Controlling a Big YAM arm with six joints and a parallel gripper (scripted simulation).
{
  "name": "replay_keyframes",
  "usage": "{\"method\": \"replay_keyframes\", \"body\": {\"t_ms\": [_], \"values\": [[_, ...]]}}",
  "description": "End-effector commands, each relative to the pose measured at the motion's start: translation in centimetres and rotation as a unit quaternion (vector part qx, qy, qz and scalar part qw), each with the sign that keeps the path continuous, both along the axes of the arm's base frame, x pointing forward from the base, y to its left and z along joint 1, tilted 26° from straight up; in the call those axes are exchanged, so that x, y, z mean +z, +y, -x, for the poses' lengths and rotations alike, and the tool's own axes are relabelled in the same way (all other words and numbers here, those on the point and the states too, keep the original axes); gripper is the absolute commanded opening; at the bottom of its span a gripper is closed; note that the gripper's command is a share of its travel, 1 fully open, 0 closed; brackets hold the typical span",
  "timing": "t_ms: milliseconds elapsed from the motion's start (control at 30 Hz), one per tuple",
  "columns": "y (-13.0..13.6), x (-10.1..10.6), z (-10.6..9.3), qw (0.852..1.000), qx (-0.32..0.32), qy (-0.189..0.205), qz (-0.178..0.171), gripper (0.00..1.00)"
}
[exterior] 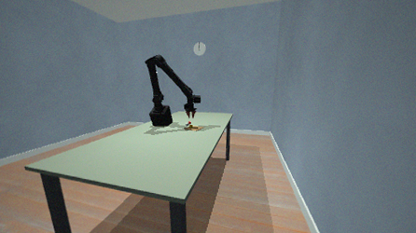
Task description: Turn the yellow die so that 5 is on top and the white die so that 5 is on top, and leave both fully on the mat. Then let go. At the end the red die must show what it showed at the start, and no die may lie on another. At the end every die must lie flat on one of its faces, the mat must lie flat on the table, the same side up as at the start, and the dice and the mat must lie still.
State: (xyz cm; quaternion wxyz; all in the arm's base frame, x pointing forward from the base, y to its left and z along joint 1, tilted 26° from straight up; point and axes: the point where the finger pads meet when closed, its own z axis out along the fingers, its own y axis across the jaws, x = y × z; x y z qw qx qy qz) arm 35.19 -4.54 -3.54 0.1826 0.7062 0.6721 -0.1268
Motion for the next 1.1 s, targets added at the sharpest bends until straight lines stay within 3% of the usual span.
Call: {"method": "replay_keyframes", "body": {"t_ms": [0, 67, 100, 767, 1067], "values": [[-0.2, -0.1, -0.1, 1.000, -0.013, 0.006, 0.002, 0.38], [-0.1, -0.1, -0.2, 1.000, -0.012, 0.006, 0.002, 0.38], [-0.1, -0.1, -0.2, 1.000, -0.012, 0.006, 0.002, 1.00], [-0.1, 0.3, -0.3, 1.000, -0.011, 0.001, 0.002, 1.00], [0.9, -0.8, 0.7, 0.997, 0.064, 0.039, 0.006, 1.00]]}}
